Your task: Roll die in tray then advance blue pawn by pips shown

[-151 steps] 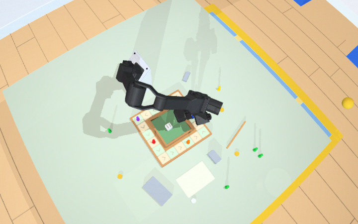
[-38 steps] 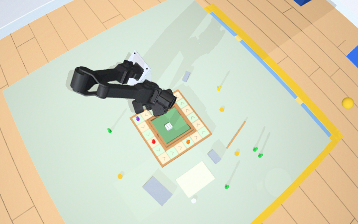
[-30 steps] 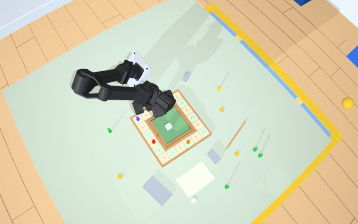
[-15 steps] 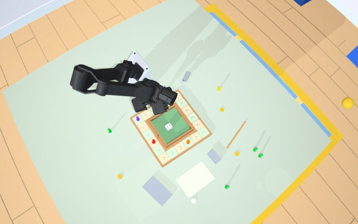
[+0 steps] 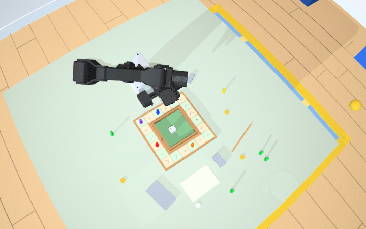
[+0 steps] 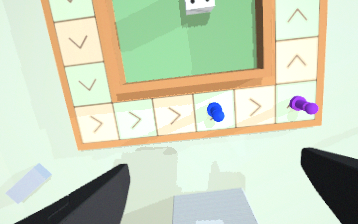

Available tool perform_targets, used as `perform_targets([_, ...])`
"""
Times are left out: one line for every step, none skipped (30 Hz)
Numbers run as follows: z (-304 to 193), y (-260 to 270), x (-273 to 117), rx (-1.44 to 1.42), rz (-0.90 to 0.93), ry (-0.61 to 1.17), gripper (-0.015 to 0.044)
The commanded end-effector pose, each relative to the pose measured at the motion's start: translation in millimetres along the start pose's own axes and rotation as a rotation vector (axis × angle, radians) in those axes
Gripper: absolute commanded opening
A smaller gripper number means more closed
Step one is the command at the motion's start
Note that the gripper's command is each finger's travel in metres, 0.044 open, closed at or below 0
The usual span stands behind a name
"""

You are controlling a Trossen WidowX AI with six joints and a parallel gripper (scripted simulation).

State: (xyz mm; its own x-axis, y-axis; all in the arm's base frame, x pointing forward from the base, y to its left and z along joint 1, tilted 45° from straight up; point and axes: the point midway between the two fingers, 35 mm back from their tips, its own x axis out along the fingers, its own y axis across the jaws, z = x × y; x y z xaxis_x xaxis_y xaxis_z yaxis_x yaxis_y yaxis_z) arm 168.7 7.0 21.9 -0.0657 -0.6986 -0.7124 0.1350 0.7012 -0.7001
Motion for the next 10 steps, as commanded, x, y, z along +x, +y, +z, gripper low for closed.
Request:
perform_targets([-3.2, 2.5, -15.9, -0.049, -0.011, 0.01, 0.044])
perform_targets([0.0, 1.5, -5.3, -0.014, 0.0, -0.004, 0.044])
perform_targets([0.0, 1.5, -5.3, -0.014, 0.0, -0.004, 0.044])
perform_targets([0.0, 1.5, -5.3, -0.014, 0.0, -0.004, 0.044])
perform_targets([0.0, 1.5, -5.3, -0.014, 0.0, -0.004, 0.044])
perform_targets([0.0, 1.5, -5.3, -0.014, 0.0, -0.004, 0.044])
perform_targets([0.0, 1.5, -5.3, -0.014, 0.0, -0.004, 0.044])
perform_targets([0.0, 1.5, -5.3, -0.014, 0.0, -0.004, 0.044])
perform_targets([0.0, 1.5, -5.3, -0.014, 0.0, -0.004, 0.044])
perform_targets([0.0, 1.5, -5.3, -0.014, 0.0, -0.004, 0.044])
